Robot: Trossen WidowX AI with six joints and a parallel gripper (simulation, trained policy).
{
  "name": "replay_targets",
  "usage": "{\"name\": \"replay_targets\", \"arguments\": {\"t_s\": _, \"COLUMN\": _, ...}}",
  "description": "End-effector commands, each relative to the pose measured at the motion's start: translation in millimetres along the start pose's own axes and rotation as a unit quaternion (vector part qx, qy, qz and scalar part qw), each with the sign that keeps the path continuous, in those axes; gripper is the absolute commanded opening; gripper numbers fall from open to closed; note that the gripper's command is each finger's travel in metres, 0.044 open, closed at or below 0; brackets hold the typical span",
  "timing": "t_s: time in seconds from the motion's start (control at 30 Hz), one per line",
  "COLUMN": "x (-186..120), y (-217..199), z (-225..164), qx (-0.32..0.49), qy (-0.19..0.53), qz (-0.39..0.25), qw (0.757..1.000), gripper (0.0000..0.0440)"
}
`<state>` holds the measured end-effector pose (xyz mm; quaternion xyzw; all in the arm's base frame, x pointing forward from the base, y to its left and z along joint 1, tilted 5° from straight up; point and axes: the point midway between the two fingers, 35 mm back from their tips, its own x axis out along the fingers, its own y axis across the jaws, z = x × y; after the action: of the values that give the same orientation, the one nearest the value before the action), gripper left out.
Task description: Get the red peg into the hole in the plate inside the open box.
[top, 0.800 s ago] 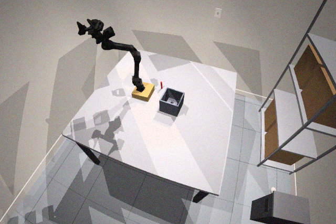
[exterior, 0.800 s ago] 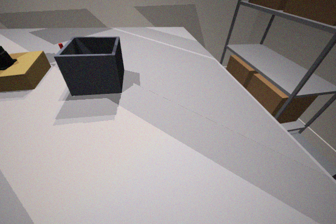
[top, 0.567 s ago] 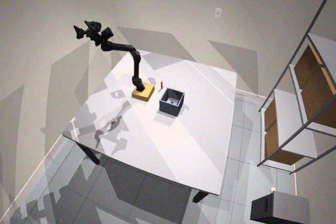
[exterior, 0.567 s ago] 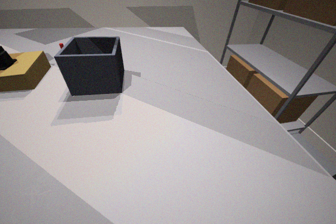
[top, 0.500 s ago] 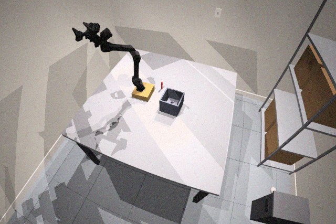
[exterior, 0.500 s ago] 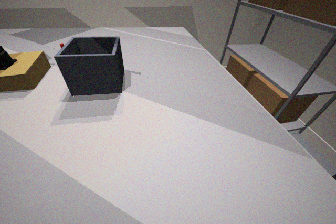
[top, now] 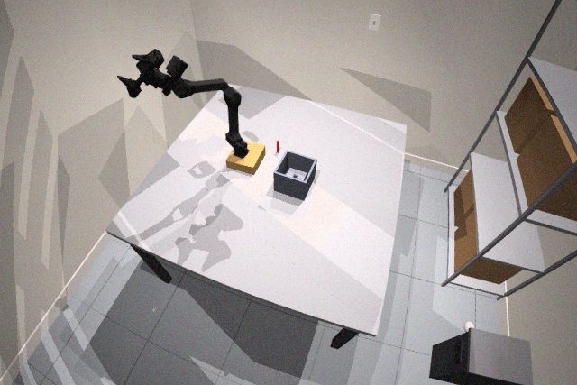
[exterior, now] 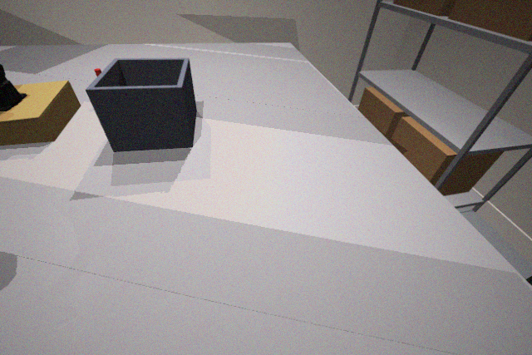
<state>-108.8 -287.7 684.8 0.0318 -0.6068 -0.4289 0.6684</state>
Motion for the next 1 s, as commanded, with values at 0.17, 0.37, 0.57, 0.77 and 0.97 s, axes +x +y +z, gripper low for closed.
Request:
{"name": "replay_targets", "arguments": {"t_s": 0.17, "x": 0.7, "y": -5.5, "z": -49.3, "qx": 0.127, "qy": 0.034, "qz": -0.04, "qw": 0.99, "gripper": 0.044}}
{"name": "replay_targets", "arguments": {"t_s": 0.37, "x": -3.2, "y": -2.4, "z": -84.2, "qx": 0.208, "qy": 0.06, "qz": -0.067, "qw": 0.974, "gripper": 0.044}}
{"name": "replay_targets", "arguments": {"t_s": 0.57, "x": -10.6, "y": 5.6, "z": -117.3, "qx": 0.281, "qy": 0.087, "qz": -0.092, "qw": 0.951, "gripper": 0.044}}
{"name": "replay_targets", "arguments": {"t_s": 0.77, "x": -21.1, "y": 17.4, "z": -147.7, "qx": 0.348, "qy": 0.115, "qz": -0.117, "qw": 0.923, "gripper": 0.044}}
{"name": "replay_targets", "arguments": {"t_s": 0.97, "x": -34.4, "y": 31.7, "z": -175.4, "qx": 0.409, "qy": 0.142, "qz": -0.142, "qw": 0.89, "gripper": 0.044}}
